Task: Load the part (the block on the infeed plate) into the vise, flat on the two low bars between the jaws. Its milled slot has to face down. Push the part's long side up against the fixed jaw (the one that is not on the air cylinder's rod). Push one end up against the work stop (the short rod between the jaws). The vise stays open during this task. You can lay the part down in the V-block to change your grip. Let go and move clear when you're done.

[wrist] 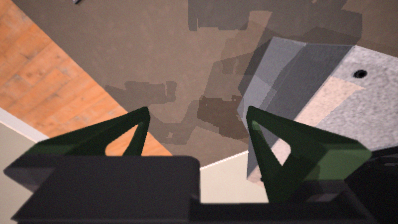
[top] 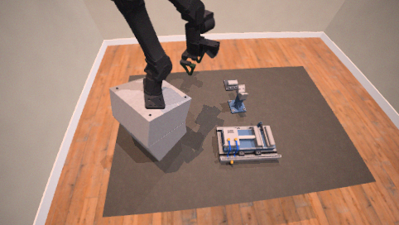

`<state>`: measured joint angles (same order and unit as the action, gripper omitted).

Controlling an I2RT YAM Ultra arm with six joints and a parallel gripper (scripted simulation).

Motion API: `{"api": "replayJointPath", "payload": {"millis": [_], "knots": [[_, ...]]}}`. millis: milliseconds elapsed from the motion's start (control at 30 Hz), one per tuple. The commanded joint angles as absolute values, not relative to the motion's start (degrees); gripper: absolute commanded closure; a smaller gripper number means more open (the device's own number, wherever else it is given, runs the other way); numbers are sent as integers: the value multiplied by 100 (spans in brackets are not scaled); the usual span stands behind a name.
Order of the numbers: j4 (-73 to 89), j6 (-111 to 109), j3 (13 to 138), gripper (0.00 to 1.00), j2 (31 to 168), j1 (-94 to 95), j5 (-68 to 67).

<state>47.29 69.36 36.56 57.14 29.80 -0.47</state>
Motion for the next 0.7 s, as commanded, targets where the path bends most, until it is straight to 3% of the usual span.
{"api": "replayJointPath", "payload": {"millis": [0, 667], "knots": [[4750, 6938, 3692, 0, 5682, 2974, -83], [4752, 6839, 3831, 0, 5828, 2954, -39]]}}
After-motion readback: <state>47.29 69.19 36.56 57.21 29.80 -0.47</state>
